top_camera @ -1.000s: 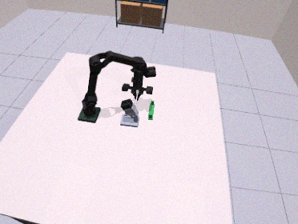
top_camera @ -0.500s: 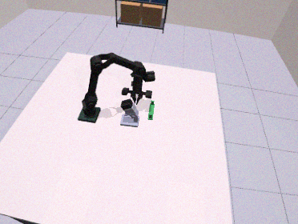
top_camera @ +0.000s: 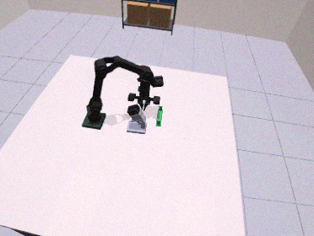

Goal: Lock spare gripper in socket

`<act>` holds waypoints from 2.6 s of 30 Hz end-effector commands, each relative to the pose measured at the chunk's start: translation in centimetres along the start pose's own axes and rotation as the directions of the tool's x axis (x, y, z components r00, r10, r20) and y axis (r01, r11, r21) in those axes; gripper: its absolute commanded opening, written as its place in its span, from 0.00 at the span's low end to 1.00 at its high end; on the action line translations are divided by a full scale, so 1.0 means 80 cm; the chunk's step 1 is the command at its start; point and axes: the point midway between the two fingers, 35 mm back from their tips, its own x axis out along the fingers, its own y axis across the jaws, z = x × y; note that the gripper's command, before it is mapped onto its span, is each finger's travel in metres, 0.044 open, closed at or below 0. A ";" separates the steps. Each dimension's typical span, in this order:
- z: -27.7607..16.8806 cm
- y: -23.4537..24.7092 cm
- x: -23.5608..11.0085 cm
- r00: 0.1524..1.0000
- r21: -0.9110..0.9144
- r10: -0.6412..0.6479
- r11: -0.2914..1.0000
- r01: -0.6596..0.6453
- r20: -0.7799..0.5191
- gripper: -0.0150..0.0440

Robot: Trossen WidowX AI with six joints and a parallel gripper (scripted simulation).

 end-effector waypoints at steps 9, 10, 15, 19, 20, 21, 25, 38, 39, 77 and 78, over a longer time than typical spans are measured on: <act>-0.008 -0.002 0.002 1.000 -0.001 0.000 1.000 0.000 -0.001 0.25; -0.009 -0.002 0.003 1.000 -0.001 0.000 1.000 0.000 -0.001 0.25; -0.012 -0.001 0.003 1.000 -0.002 0.001 1.000 -0.001 -0.001 0.25; -0.013 -0.001 0.004 1.000 -0.002 0.002 1.000 -0.002 0.000 0.25; -0.014 -0.001 0.004 1.000 -0.002 0.002 1.000 -0.002 0.000 0.25; -0.015 -0.001 0.004 1.000 -0.002 0.002 1.000 -0.002 0.000 0.25; -0.017 -0.001 0.005 1.000 -0.002 0.002 1.000 -0.002 0.000 0.25; -0.024 0.001 0.007 1.000 -0.003 0.004 1.000 -0.004 0.000 0.25; -0.025 0.001 0.007 1.000 -0.003 0.004 1.000 -0.004 0.001 0.25; -0.044 -0.001 0.012 1.000 -0.005 0.012 1.000 -0.012 0.002 0.25; -0.044 -0.001 0.012 1.000 -0.005 0.013 1.000 -0.013 0.002 0.25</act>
